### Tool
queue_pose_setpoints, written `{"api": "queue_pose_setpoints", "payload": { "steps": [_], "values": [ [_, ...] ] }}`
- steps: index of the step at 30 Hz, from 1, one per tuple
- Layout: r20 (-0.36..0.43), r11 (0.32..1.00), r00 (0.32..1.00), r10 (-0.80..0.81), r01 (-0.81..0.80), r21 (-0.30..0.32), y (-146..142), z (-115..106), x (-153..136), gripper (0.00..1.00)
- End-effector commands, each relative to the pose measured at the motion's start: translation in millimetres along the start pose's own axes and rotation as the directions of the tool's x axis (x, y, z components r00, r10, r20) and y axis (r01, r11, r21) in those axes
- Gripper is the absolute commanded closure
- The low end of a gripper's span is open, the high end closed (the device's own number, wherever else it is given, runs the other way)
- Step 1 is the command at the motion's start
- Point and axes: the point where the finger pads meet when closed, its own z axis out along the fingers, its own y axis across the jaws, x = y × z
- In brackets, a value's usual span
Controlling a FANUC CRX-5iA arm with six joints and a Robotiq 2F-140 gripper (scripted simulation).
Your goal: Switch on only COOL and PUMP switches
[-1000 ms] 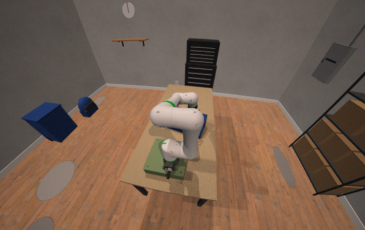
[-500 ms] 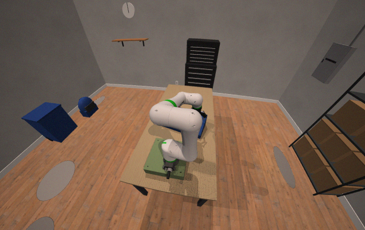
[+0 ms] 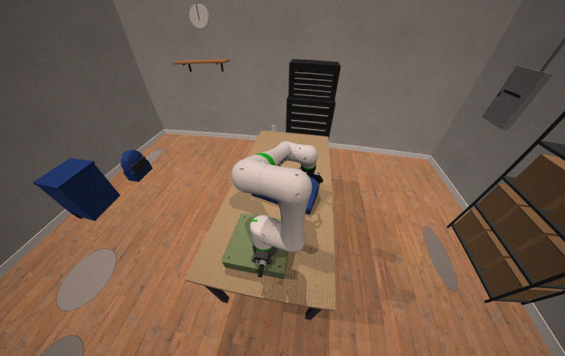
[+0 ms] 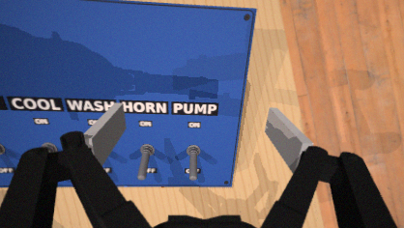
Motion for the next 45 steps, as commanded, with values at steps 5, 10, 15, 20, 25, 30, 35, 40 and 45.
{"api": "queue_pose_setpoints", "payload": {
  "steps": [5,10,15,20,25,30,35,40,45],
  "values": [
    [0.0,1.0,1.0,0.0,0.0,0.0,0.2,-0.1,0.2,0.0],
    [0.0,1.0,1.0,0.0,0.0,0.0,0.2,-0.1,0.2,0.0],
    [0.0,1.0,1.0,0.0,0.0,0.0,0.2,-0.1,0.2,0.0],
    [0.0,1.0,1.0,0.0,0.0,0.0,0.2,-0.1,0.2,0.0],
    [0.0,1.0,1.0,0.0,0.0,0.0,0.2,-0.1,0.2,0.0],
    [0.0,1.0,1.0,0.0,0.0,0.0,0.2,-0.1,0.2,0.0],
    [0.0,1.0,1.0,0.0,0.0,0.0,0.2,-0.1,0.2,0.0],
    [0.0,1.0,1.0,0.0,0.0,0.0,0.2,-0.1,0.2,0.0],
    [0.0,1.0,1.0,0.0,0.0,0.0,0.2,-0.7,0.2,1.0]
  ]
}}
